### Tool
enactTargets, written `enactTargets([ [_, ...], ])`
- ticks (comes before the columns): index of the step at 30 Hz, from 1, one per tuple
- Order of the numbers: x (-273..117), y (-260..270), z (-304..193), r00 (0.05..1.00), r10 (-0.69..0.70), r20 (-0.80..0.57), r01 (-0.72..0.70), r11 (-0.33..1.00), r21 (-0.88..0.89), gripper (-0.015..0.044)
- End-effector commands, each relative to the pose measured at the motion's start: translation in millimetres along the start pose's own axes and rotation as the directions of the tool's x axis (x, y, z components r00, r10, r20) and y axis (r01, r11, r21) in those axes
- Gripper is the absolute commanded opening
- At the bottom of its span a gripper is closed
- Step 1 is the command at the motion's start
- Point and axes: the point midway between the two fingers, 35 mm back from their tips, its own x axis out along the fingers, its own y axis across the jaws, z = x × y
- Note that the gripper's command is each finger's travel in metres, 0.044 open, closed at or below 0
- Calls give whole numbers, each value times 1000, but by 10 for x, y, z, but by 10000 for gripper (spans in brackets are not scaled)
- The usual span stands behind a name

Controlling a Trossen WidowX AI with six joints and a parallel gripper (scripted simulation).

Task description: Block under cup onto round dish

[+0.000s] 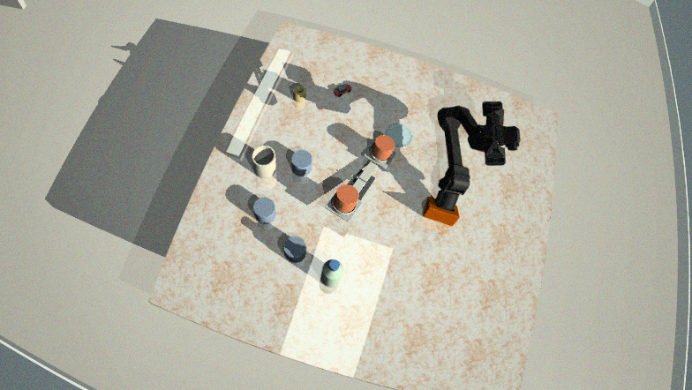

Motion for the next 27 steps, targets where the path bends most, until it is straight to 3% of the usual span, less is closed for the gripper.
enactTargets([
  [1, 5, 9, -3, 1000, 4, -3, -4, 1000, 2, 426],
  [15, 264, 672, -425, 931, 260, -257, -203, 953, 227, 440],
  [27, 266, 1133, -959, 756, 404, -515, -179, 884, 431, 440],
])
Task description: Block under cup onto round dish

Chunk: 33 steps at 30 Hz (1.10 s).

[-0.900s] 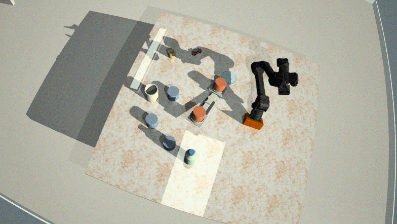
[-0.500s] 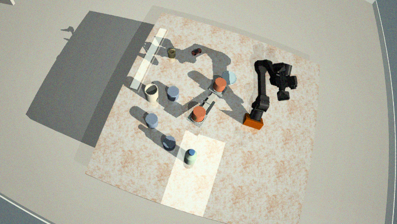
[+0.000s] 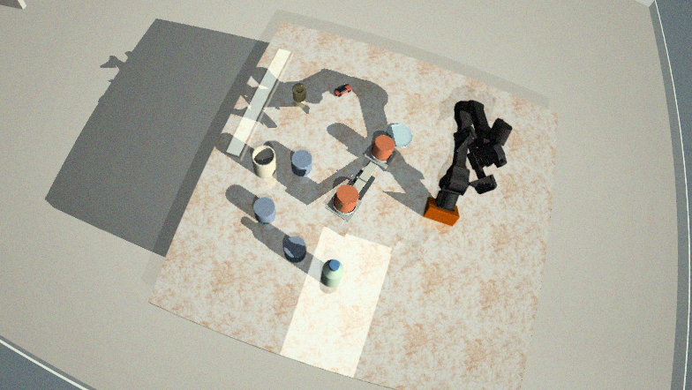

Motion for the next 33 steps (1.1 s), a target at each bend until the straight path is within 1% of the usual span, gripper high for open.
enactTargets([
  [1, 126, 49, -217, 991, 13, -133, -1, 996, 87, 440],
  [8, 252, 110, -577, 943, 25, -333, 46, 978, 202, 440],
  [16, 303, 119, -993, 839, 13, -545, 176, 940, 292, 440],
  [24, 267, 67, -1377, 691, -24, -722, 356, 881, 312, 440],
  [33, 149, -56, -1737, 490, -88, -867, 570, 785, 242, 440],
])
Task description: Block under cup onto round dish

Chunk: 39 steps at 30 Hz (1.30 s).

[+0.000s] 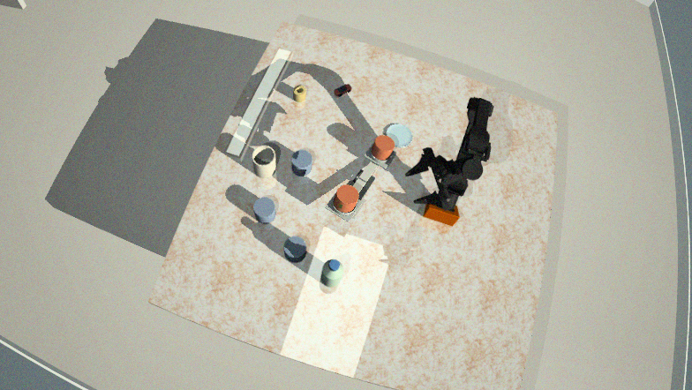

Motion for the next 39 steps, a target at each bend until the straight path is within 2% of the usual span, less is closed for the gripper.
enactTargets([
  [1, 98, -149, -74, 991, -105, -79, 111, 990, 81, 440],
  [10, 224, -465, -211, 926, -308, -219, 351, 916, 195, 440],
  [20, 272, -811, -262, 798, -512, -318, 594, 760, 264, 440],
  [29, 284, -854, -262, 784, -524, -333, 609, 754, 248, 440],
  [39, 423, -1193, -303, 716, -504, -483, 562, 827, -30, 440],
])
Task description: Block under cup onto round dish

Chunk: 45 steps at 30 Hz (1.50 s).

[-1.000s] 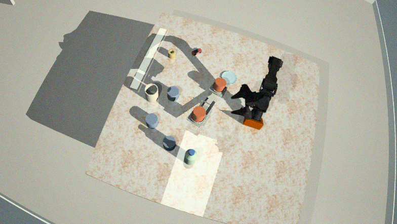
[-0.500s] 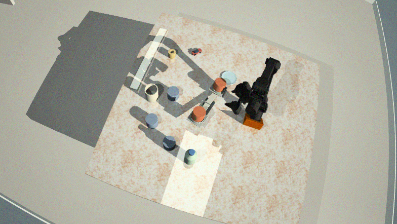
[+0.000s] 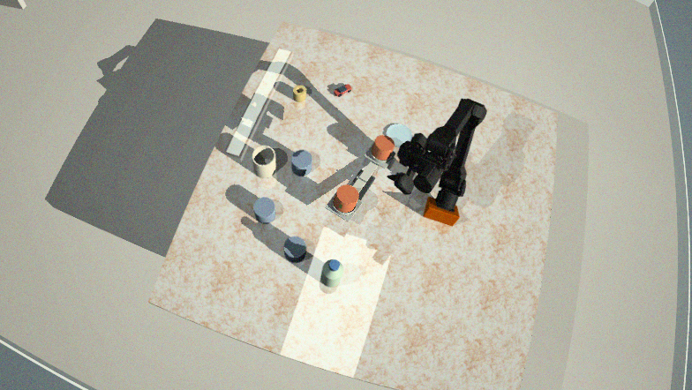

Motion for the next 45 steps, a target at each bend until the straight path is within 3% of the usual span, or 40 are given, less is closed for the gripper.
enactTargets([
  [1, 126, -98, 48, 997, -9, -78, -1, 991, -132, 440],
  [11, 427, -335, 110, 971, -20, -239, -80, 912, -403, 440],
  [23, 778, -671, 123, 909, -2, -416, -289, 716, -636, 440],
  [37, 1144, -1114, 65, 815, 56, -577, -553, 372, -746, 440],
  [45, 1290, -1334, 8, 770, 93, -632, -636, 190, -747, 440],
])
